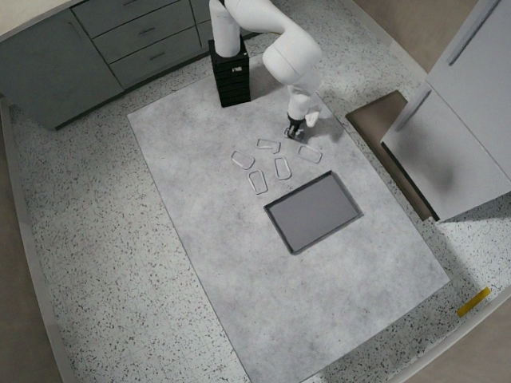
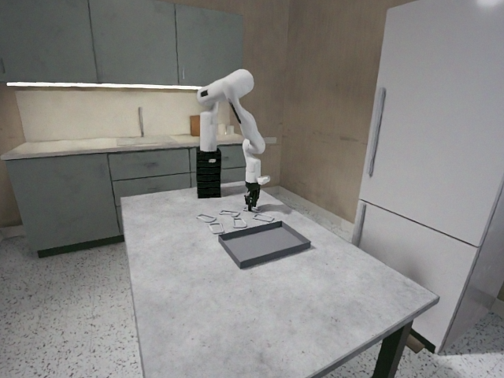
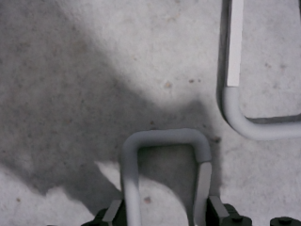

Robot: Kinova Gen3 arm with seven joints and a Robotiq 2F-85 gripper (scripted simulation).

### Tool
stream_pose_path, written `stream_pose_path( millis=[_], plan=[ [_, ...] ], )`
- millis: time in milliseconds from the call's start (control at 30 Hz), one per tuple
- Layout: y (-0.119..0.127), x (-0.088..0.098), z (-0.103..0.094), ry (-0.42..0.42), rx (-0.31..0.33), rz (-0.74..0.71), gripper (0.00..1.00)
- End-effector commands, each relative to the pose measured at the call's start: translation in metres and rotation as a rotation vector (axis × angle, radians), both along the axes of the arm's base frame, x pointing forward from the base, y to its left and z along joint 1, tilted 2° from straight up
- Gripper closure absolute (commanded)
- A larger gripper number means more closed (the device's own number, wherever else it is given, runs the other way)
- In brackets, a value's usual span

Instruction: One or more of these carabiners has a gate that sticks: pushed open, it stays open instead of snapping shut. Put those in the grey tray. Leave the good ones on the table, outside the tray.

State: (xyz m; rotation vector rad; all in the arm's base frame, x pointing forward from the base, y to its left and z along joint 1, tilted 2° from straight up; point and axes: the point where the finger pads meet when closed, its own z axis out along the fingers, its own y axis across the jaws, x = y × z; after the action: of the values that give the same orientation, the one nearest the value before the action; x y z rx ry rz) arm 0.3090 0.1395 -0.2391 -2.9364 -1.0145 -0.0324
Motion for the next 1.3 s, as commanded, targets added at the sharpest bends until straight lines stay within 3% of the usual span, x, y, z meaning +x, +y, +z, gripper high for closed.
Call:
stream_pose_path(
  millis=[0, 1267],
  plan=[
    [0.0000, 0.0007, 0.0004, -0.001, 0.000, 0.000, 0.47],
    [0.0002, 0.0008, 0.0007, -0.002, 0.000, 0.000, 0.49]
  ],
)
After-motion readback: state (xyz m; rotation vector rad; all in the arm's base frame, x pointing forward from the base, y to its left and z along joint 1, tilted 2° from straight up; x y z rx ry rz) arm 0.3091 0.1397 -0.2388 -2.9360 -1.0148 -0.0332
